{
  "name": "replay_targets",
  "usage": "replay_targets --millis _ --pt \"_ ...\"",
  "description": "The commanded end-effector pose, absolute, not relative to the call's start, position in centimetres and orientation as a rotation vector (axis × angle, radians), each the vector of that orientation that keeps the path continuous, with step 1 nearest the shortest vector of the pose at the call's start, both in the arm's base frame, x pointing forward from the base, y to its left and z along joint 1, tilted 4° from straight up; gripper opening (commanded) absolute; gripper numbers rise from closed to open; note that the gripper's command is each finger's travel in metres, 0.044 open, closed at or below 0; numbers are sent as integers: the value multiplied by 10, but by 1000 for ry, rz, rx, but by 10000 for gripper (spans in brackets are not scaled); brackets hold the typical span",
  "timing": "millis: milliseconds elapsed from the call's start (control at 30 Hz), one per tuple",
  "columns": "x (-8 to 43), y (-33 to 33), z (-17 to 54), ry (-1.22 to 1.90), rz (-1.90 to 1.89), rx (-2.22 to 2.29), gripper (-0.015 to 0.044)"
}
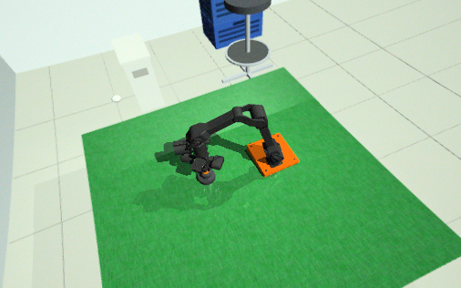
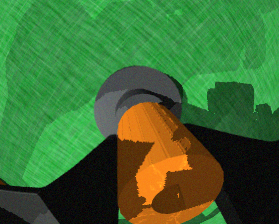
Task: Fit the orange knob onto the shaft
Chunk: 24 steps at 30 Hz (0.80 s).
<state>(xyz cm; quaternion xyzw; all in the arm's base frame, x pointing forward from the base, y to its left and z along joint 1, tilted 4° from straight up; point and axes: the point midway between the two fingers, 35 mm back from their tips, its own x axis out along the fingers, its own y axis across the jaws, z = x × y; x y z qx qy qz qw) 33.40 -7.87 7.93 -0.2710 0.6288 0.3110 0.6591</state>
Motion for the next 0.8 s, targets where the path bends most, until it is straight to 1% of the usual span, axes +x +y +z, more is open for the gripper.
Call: replay_targets --millis 0,267,767 --pt "330 -78 82 1425 708 -615 0" --pt "331 -78 80 1361 864 -777 0" --pt "335 -79 82 1361 864 -777 0"
